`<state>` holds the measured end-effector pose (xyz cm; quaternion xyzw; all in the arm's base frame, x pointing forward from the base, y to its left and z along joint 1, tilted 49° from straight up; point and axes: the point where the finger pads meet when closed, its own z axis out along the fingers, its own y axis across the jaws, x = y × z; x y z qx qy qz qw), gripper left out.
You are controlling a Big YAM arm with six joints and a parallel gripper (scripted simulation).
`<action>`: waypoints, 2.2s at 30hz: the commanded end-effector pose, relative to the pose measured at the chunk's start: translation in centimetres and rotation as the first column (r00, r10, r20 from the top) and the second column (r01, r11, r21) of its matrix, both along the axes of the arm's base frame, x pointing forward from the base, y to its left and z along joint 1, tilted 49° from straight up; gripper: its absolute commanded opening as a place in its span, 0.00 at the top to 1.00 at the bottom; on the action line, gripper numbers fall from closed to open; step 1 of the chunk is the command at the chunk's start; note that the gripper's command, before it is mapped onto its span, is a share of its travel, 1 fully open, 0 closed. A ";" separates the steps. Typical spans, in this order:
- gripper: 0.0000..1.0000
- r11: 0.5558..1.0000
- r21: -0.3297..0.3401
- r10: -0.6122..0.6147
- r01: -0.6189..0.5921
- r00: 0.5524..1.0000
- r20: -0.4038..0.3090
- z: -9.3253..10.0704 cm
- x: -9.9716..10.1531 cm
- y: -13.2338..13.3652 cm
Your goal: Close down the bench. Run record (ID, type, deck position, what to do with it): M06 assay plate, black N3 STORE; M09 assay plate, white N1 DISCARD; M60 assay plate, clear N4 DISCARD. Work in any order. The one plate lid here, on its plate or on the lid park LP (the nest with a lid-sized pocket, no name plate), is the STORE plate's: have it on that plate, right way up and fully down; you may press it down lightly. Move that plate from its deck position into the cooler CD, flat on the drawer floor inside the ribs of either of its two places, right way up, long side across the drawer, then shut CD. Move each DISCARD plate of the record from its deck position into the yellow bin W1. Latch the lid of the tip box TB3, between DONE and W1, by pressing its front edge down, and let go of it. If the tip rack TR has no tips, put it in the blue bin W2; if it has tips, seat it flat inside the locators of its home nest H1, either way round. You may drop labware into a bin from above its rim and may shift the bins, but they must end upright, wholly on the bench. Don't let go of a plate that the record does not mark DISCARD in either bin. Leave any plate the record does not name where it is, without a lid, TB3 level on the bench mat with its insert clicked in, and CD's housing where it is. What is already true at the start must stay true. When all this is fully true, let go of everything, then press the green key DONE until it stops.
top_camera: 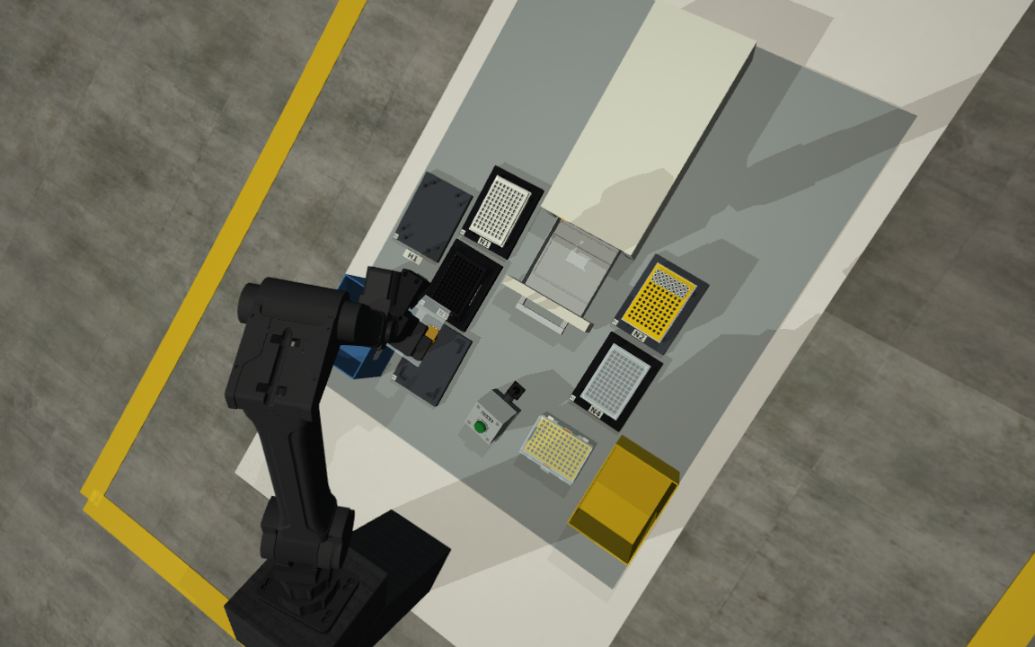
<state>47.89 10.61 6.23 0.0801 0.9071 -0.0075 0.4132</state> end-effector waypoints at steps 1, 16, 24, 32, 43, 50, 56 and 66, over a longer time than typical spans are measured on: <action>1.00 1.000 -0.008 0.001 -0.001 1.000 0.006 1.3 0.8 -0.4; 1.00 1.000 -0.007 0.001 -0.001 1.000 0.008 4.1 3.2 -0.3; 1.00 1.000 -0.007 0.001 -0.001 1.000 0.011 5.8 4.7 -0.3; 1.00 1.000 -0.011 0.001 -0.001 1.000 -0.002 6.3 5.8 -0.2; 1.00 1.000 -0.012 0.001 -0.001 1.000 -0.005 8.1 7.6 -0.1; 1.00 1.000 -0.012 0.013 -0.013 1.000 -0.002 8.2 6.8 0.4; 1.00 1.000 0.001 0.006 -0.006 1.000 0.017 8.7 7.2 0.5; 1.00 1.000 -0.005 0.001 -0.001 1.000 0.018 7.8 8.5 -0.1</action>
